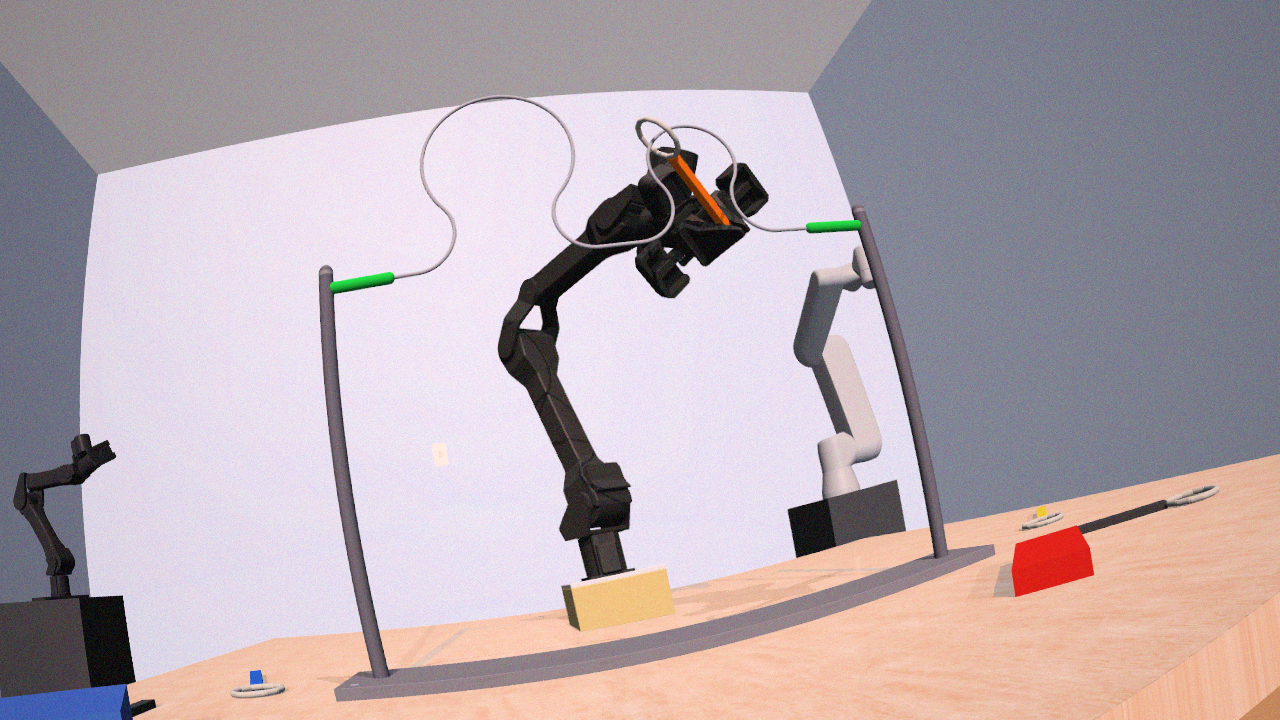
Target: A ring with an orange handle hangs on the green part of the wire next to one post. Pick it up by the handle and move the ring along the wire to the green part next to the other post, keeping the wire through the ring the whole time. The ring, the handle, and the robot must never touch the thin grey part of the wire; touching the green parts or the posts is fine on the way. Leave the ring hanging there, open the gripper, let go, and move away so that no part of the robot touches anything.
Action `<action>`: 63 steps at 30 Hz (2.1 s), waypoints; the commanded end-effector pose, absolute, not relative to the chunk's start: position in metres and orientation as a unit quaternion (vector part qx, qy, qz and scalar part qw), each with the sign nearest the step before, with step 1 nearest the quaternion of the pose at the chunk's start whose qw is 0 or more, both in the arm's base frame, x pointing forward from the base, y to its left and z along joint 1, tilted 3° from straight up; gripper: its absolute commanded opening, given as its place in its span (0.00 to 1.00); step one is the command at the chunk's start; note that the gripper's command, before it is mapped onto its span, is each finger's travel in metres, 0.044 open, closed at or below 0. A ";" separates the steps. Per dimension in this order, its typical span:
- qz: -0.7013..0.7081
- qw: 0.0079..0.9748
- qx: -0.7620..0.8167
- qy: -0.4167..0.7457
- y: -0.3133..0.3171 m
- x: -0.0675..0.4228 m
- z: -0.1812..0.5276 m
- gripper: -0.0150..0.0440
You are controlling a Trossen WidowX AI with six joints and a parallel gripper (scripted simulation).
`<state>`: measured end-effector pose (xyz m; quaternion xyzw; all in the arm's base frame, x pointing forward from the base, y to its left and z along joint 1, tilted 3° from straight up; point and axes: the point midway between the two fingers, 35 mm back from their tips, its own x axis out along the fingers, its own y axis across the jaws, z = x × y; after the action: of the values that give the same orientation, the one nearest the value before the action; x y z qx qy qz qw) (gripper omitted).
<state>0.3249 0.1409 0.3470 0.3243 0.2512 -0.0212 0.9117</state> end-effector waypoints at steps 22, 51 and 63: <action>-0.091 0.959 0.071 0.259 0.109 0.321 0.334 0.00; -0.161 0.930 -0.217 0.249 0.069 0.317 0.339 0.00; -0.186 0.892 -0.335 0.237 0.055 0.316 0.348 0.00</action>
<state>0.3176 0.0599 0.3436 -0.3043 0.2424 -0.1763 0.9042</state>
